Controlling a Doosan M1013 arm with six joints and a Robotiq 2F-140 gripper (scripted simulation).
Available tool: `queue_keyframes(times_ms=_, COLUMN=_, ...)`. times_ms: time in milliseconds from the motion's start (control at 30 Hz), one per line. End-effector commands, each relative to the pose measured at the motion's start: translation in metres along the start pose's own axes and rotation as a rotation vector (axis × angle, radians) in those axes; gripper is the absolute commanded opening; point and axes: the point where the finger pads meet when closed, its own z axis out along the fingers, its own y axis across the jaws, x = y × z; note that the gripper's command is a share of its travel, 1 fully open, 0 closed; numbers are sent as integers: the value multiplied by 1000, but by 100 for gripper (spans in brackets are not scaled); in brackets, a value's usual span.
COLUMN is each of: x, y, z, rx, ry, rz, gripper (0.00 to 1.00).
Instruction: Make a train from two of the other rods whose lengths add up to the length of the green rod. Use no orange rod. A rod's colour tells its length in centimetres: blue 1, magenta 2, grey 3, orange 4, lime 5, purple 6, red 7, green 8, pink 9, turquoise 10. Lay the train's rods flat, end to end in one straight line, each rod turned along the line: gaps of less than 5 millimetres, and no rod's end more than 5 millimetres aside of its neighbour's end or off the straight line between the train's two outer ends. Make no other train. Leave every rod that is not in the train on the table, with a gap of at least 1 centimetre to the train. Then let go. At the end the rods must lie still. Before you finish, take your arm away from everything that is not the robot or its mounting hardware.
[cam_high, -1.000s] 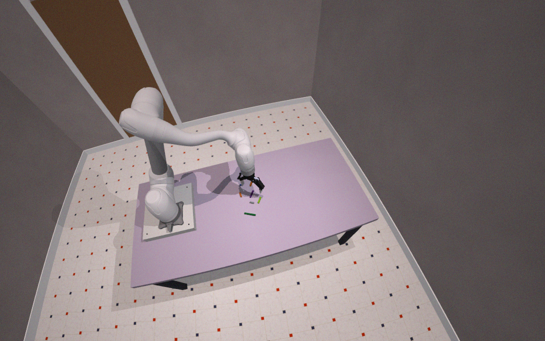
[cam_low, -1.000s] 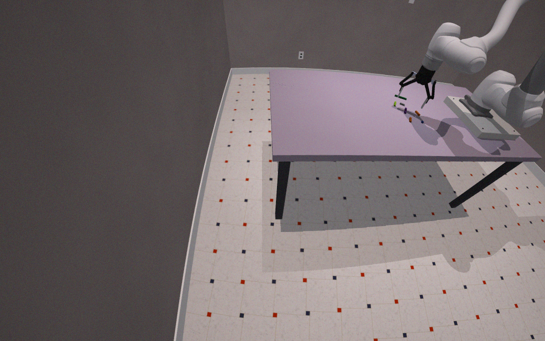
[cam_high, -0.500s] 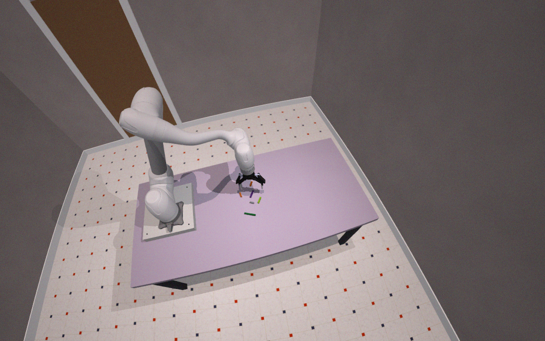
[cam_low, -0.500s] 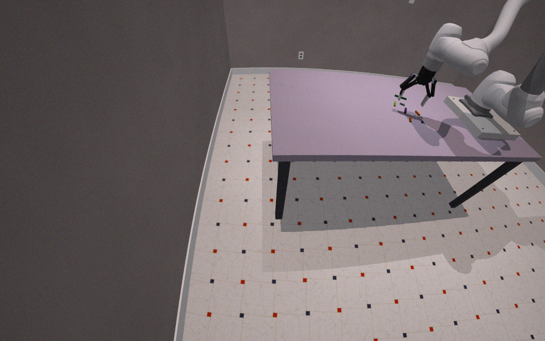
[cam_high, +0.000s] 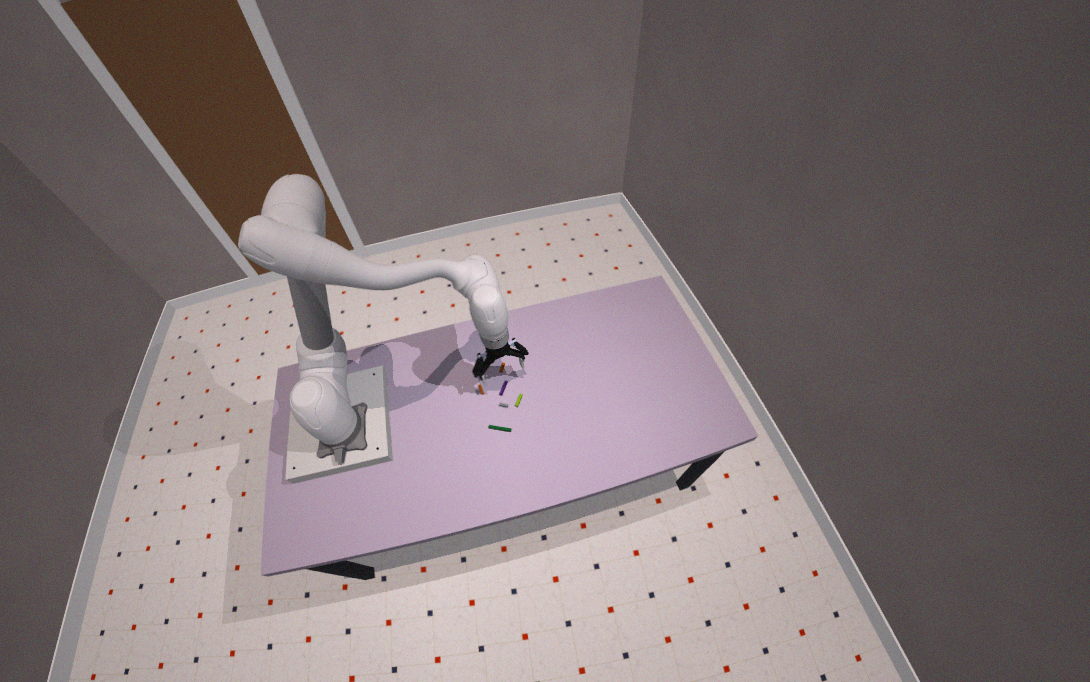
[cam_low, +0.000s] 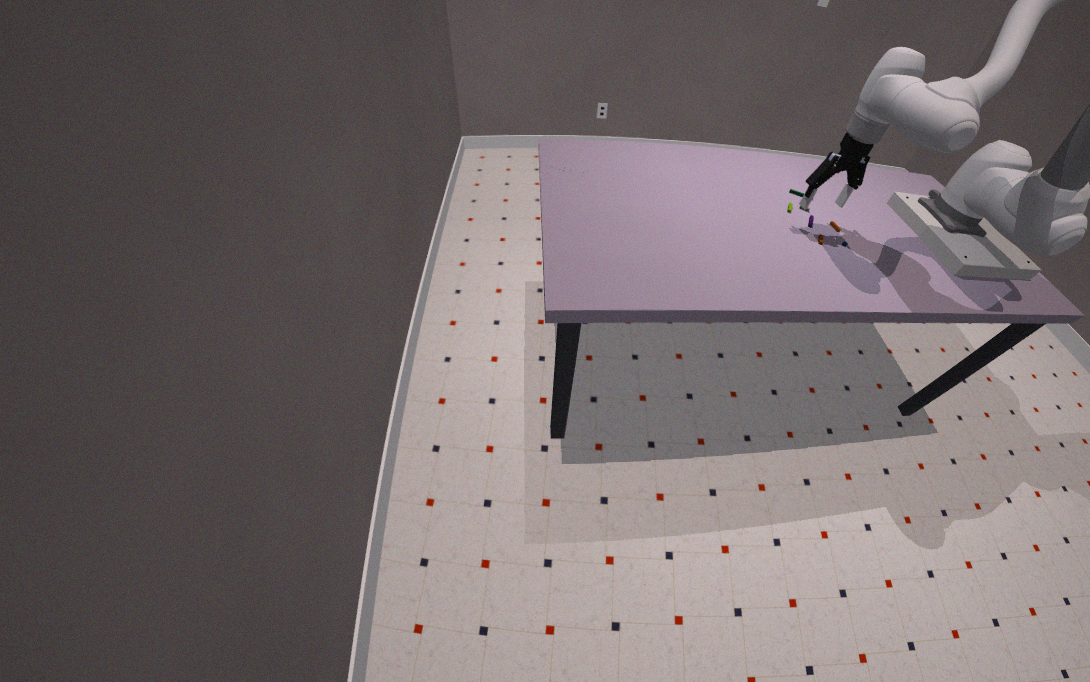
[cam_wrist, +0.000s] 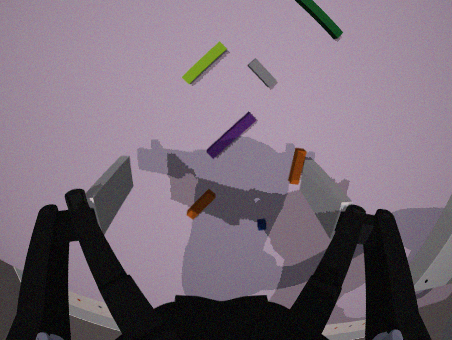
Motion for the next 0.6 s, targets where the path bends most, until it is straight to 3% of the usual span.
queue_keyframes(times_ms=0, x=-1, y=0, z=0, rx=2, ry=-14, rz=-134, gripper=100)
queue_keyframes(times_ms=567, x=-6, y=-1, z=0, rx=5, ry=-12, rz=-675, gripper=100)
